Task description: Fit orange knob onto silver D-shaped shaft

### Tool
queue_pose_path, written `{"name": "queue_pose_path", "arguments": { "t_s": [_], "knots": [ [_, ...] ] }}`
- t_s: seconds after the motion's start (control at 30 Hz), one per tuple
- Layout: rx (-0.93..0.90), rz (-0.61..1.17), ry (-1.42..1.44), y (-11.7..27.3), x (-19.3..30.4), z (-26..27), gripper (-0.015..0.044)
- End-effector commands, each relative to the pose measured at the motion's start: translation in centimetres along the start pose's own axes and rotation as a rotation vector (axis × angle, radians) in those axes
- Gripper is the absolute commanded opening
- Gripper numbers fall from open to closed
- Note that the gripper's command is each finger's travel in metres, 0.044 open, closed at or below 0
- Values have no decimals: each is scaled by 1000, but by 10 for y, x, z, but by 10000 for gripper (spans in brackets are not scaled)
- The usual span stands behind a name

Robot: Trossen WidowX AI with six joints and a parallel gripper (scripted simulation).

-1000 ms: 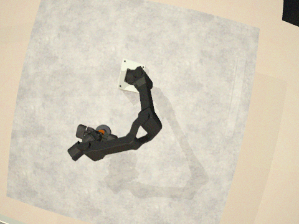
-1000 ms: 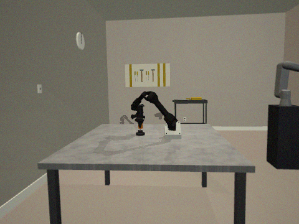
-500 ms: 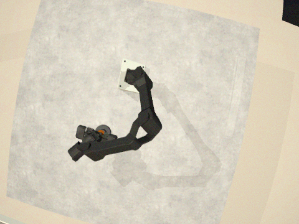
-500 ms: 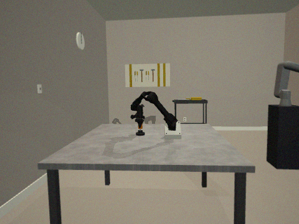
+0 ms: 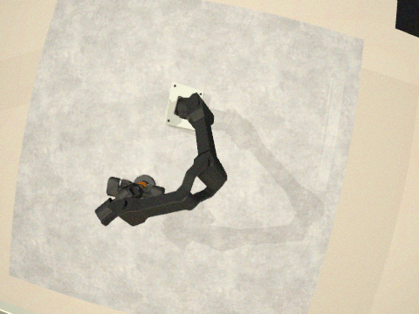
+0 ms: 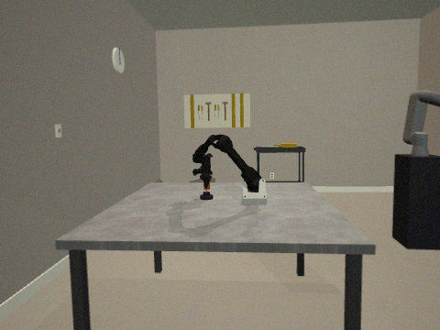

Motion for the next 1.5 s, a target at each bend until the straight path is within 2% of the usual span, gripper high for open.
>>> {"name": "queue_pose_path", "arguments": {
  "t_s": [0.0, 0.8, 1.03, 1.47],
  "knots": [
    [7, -3, 114, 3, -1, -1, 0],
    [7, -3, 124, 2, 0, 0, 0],
    [7, -3, 323, 3, 0, 1, 0],
    [7, -3, 334, -1, -1, -1, 0]
  ]
}}
Point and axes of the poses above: the point midway between the two fingers, 35 mm back from their tips, its own y axis back along the fingers, its own z axis across the jaws, x = y × z, the point moved 9 cm from there along y, back along the fingers, and after that the axes turned 9 degrees about y, right-handed, at the moved point
